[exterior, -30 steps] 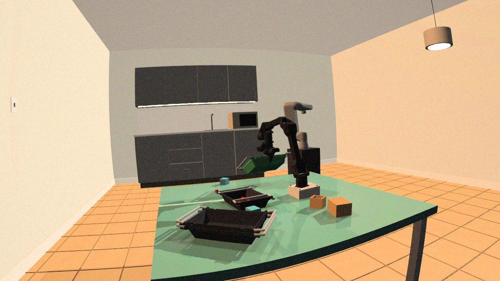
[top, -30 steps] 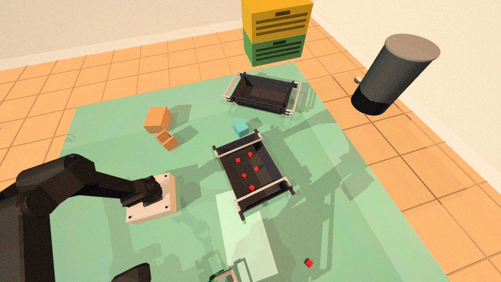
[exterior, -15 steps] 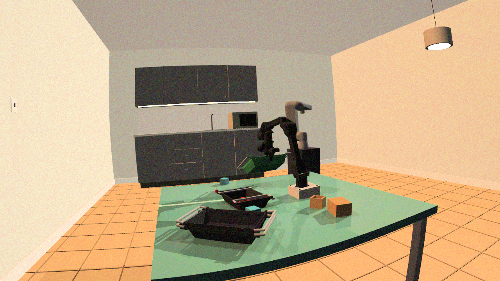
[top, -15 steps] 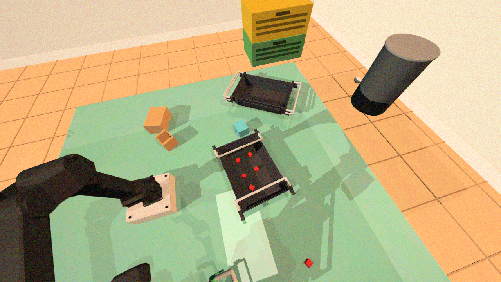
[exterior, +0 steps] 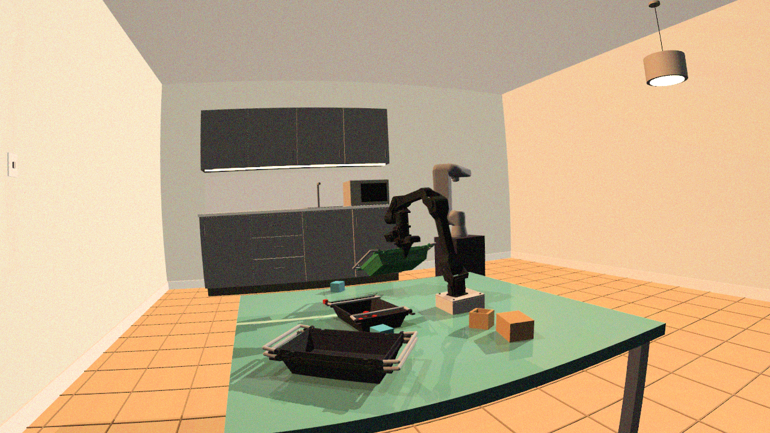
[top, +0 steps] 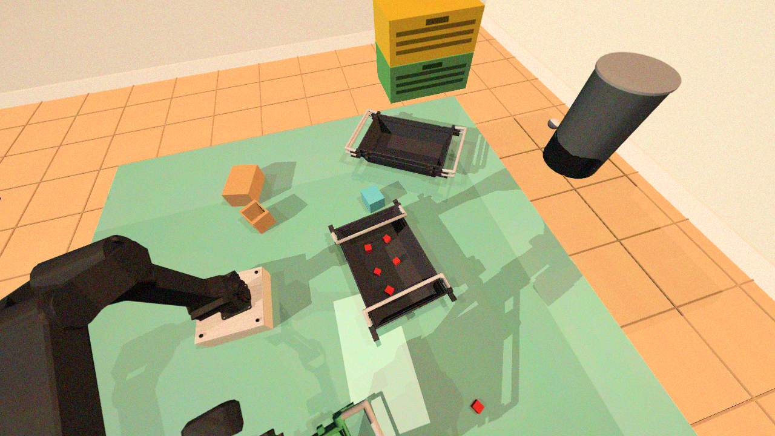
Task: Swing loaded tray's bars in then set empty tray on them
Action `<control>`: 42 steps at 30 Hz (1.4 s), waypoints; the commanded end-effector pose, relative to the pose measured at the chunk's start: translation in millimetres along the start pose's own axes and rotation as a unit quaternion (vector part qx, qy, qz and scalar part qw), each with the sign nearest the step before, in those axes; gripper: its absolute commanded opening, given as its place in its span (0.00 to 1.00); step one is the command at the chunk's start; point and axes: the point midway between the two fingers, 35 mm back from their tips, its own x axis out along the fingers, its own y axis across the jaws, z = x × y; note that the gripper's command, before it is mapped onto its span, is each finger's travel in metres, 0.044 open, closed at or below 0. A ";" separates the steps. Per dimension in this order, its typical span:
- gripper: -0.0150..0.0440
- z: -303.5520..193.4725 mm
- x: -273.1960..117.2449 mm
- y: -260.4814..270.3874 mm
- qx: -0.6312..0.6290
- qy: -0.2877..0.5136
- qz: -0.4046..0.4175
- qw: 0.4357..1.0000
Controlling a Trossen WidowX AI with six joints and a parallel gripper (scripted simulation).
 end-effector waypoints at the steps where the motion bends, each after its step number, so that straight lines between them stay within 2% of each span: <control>1: 0.25 16.4 -8.0 -1.3 -0.032 0.000 -0.016 0.999; 42: 0.25 160.6 -5.4 56.3 -0.311 0.002 -0.013 0.950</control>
